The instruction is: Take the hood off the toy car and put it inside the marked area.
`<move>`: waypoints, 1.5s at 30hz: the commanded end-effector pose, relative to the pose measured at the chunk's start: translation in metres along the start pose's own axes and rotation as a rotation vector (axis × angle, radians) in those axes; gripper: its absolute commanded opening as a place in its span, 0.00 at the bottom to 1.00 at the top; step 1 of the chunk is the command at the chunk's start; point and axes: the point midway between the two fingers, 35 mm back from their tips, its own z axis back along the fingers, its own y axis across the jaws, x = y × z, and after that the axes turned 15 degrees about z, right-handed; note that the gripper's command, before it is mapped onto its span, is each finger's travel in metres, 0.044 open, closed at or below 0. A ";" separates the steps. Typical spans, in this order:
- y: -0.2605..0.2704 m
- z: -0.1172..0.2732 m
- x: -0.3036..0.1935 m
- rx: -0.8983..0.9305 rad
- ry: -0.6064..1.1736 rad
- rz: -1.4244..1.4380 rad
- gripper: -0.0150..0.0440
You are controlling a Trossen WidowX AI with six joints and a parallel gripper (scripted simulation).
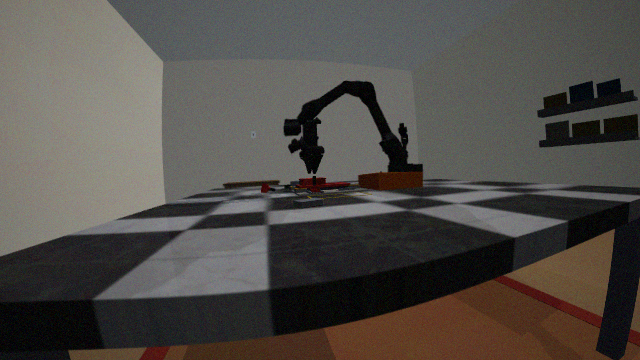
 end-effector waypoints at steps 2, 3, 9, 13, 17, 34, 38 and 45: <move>0.000 -0.004 -0.001 -0.003 0.003 0.000 1.00; 0.000 -0.004 -0.001 -0.003 0.003 0.000 1.00; 0.000 -0.008 -0.001 -0.003 0.003 0.000 1.00; 0.000 -0.010 -0.001 -0.003 0.003 0.000 1.00; 0.000 -0.012 -0.001 -0.003 0.003 0.000 1.00; 0.000 -0.020 -0.001 -0.003 0.003 0.000 1.00; 0.000 -0.022 -0.001 -0.003 0.003 0.000 1.00; 0.000 -0.025 -0.001 -0.003 0.003 0.000 1.00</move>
